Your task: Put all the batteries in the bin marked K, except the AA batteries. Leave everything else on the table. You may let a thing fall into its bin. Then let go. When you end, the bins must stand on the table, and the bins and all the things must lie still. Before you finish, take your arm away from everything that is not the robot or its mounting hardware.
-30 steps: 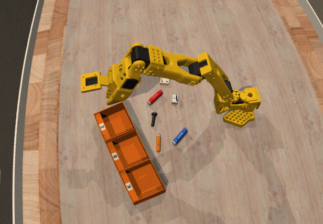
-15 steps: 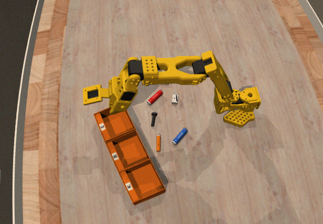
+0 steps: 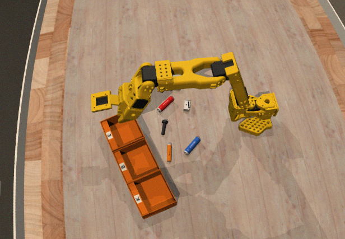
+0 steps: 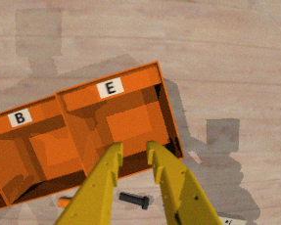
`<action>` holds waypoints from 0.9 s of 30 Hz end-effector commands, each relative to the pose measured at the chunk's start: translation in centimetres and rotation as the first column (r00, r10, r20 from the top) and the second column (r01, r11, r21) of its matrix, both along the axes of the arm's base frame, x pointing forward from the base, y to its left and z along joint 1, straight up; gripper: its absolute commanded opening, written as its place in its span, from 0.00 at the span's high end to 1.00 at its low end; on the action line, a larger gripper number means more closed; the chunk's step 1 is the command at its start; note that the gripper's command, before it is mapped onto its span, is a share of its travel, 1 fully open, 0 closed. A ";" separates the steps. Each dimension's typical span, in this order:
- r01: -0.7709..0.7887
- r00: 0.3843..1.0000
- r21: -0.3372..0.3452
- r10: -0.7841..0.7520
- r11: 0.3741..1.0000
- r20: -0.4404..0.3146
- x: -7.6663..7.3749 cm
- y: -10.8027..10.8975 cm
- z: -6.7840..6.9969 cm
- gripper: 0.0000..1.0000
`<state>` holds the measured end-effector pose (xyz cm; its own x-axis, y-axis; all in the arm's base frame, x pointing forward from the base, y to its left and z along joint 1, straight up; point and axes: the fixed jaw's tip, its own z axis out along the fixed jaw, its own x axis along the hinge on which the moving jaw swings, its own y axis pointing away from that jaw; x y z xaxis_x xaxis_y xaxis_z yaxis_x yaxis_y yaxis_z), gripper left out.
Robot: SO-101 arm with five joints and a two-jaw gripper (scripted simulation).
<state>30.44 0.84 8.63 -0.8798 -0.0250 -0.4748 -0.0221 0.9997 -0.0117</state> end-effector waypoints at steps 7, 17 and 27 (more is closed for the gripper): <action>-0.001 0.995 0.006 0.001 1.000 0.098 0.0 0.3 2.2 0.93; -0.001 0.995 0.006 0.001 1.000 0.098 0.0 0.3 2.2 0.93; -0.001 0.995 0.006 0.001 1.000 0.098 0.0 0.3 2.2 0.93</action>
